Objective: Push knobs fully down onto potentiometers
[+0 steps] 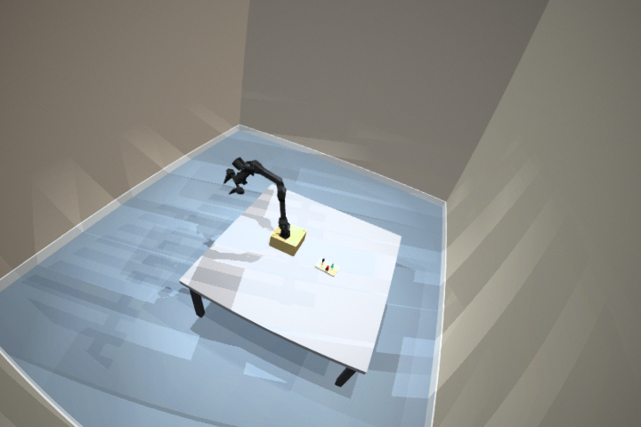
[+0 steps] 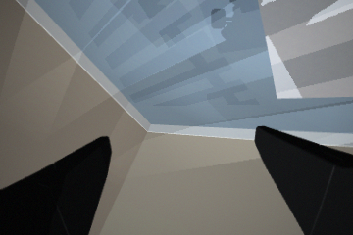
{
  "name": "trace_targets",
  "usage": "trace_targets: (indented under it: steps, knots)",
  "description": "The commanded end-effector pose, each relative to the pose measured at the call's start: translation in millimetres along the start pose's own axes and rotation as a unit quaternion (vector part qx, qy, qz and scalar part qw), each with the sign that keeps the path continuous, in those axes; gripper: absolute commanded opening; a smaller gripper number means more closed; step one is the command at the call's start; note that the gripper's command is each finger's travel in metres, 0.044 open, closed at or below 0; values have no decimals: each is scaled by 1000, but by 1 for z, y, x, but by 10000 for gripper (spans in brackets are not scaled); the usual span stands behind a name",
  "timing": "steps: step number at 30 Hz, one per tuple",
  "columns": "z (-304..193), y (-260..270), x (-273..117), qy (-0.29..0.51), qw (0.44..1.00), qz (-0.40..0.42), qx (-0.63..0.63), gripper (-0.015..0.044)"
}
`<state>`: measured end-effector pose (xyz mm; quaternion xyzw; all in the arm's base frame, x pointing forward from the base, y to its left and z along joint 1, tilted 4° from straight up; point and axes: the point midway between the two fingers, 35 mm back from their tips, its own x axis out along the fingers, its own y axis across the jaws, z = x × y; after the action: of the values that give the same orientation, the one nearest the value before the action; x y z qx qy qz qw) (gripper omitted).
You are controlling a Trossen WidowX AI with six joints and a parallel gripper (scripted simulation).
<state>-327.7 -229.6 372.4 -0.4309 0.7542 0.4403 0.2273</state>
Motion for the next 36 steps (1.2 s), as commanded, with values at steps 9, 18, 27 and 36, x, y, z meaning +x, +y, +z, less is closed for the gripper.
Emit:
trace_targets:
  steps: [9,18,27,36]
  knots:
    - [-42,-48,10,45,994,-44,-95,164]
    - [-75,-113,17,77,968,-95,-221,0]
    - [-99,-185,17,114,922,-147,-341,0]
    - [-111,-258,8,152,856,-191,-455,0]
